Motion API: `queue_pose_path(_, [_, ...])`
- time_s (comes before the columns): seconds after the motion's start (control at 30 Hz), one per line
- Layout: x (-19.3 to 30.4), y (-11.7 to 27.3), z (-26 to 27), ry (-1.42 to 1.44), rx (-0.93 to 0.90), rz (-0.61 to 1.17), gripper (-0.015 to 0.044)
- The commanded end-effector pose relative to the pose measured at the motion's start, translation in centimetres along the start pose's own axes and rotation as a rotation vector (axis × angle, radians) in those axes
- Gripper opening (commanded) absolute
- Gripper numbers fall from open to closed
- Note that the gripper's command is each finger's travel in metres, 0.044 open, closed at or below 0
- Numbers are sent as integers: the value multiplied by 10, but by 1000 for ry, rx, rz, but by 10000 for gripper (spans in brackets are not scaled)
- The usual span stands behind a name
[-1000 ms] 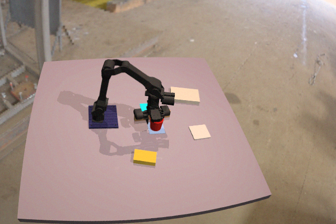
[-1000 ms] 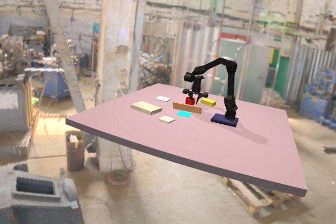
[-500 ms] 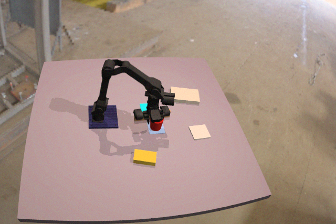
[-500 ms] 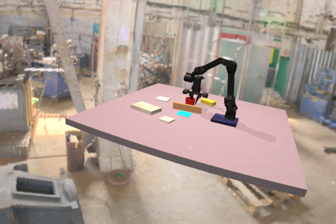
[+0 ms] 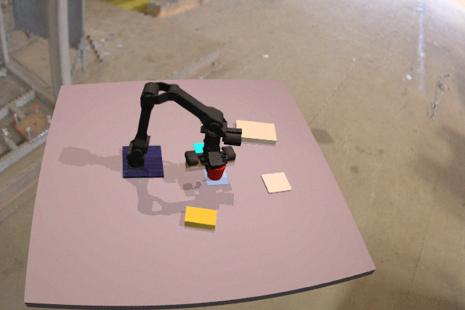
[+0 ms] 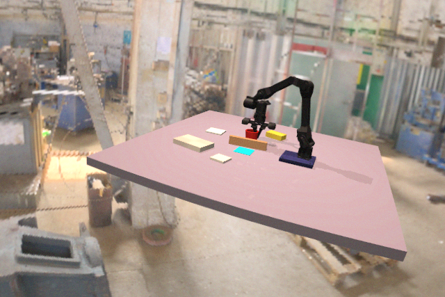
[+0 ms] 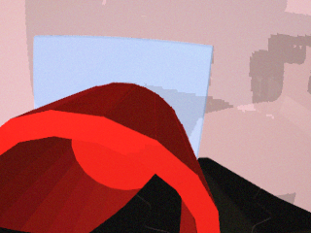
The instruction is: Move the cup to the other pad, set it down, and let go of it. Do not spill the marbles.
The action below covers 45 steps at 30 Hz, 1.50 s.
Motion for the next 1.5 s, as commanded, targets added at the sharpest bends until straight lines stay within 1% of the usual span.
queue_pose_path(0.0, [0,3,0,0,0,0,0])
queue_pose_path(0.77, [1,70,1,3,2,-3,0])
queue_pose_path(1.47, [4,70,1,9,5,4,0])
Point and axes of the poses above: the point midway between the two fingers, 35 mm back from their tips, its own y axis back along the fingers, its own z axis across the jaws, x = y × z, the point moved 9 cm from there along y, back along the fingers, and after that the axes turned 13 degrees about y, right-handed, at the moved point
